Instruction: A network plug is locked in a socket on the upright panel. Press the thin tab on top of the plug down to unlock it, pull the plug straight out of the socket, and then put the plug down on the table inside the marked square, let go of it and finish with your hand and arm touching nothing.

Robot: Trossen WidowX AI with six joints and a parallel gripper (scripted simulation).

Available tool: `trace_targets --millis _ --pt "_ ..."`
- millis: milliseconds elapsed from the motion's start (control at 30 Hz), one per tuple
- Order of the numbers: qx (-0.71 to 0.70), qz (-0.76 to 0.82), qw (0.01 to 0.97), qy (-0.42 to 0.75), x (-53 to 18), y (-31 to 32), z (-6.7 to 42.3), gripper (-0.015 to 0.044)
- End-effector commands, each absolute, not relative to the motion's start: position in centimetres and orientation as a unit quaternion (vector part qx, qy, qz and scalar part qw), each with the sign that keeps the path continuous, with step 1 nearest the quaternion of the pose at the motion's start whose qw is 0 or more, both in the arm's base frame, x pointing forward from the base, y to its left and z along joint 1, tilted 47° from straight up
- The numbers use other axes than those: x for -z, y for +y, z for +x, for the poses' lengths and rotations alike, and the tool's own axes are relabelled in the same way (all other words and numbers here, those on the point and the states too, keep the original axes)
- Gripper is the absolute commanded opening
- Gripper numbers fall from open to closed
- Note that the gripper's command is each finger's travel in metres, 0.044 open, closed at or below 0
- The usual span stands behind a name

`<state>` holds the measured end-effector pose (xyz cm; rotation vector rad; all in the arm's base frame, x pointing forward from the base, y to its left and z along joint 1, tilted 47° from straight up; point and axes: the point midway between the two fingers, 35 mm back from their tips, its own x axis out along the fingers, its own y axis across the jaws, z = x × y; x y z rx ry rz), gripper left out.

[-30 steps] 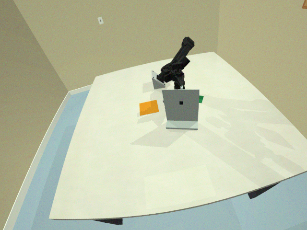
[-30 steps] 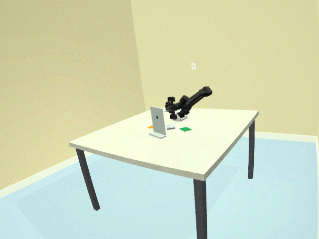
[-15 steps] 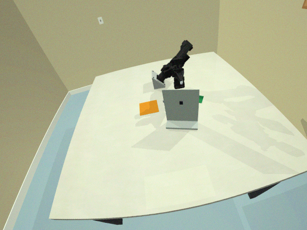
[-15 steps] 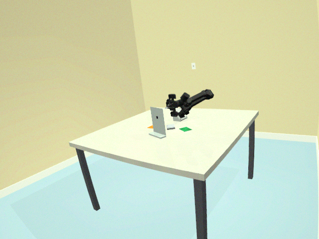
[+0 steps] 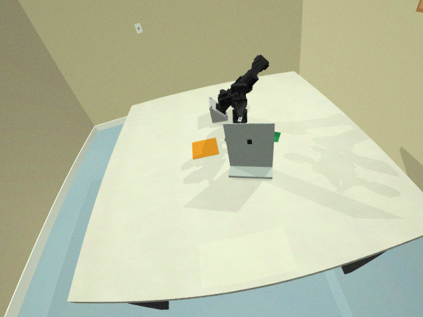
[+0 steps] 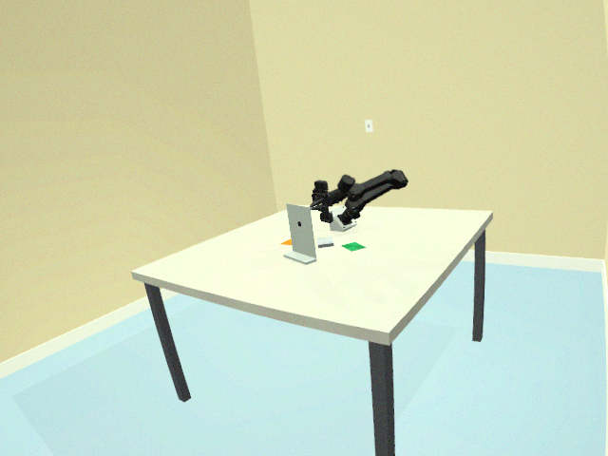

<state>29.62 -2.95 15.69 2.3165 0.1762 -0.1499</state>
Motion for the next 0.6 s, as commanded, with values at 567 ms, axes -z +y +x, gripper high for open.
trace_targets --millis 567 --pt "0.196 0.874 0.416 0.159 -9.1 -5.8 30.2 0.0000"
